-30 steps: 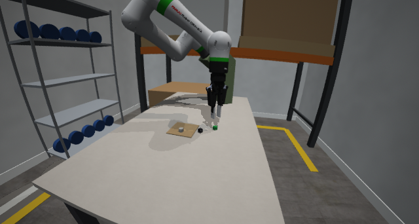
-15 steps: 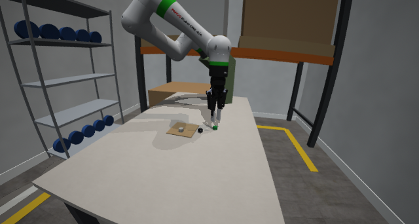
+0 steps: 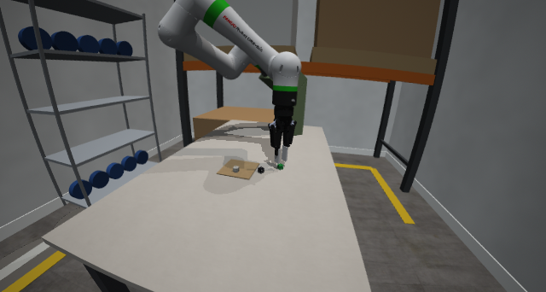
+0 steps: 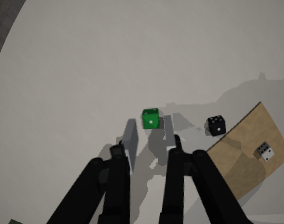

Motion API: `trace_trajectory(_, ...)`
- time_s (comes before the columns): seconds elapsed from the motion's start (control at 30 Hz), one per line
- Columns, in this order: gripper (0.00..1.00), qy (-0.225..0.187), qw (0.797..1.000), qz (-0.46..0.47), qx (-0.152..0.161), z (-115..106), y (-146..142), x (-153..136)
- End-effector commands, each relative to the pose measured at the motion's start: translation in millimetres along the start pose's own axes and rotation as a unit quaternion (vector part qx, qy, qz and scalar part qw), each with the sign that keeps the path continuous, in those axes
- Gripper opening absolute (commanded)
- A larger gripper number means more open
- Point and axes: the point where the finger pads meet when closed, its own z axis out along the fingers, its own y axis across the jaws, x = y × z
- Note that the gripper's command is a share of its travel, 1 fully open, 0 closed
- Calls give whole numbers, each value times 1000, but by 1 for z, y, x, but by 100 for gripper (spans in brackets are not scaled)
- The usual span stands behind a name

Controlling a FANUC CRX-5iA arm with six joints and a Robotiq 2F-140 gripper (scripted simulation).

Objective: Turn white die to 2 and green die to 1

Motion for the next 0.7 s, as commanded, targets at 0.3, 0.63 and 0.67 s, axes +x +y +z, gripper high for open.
trace_trajectory(0.3, 21, 0, 1000, 0, 0, 7, 0, 0)
trace_trajectory(0.63, 21, 0, 1000, 0, 0, 7, 0, 0)
trace_trajectory(0.67, 21, 0, 1000, 0, 0, 7, 0, 0)
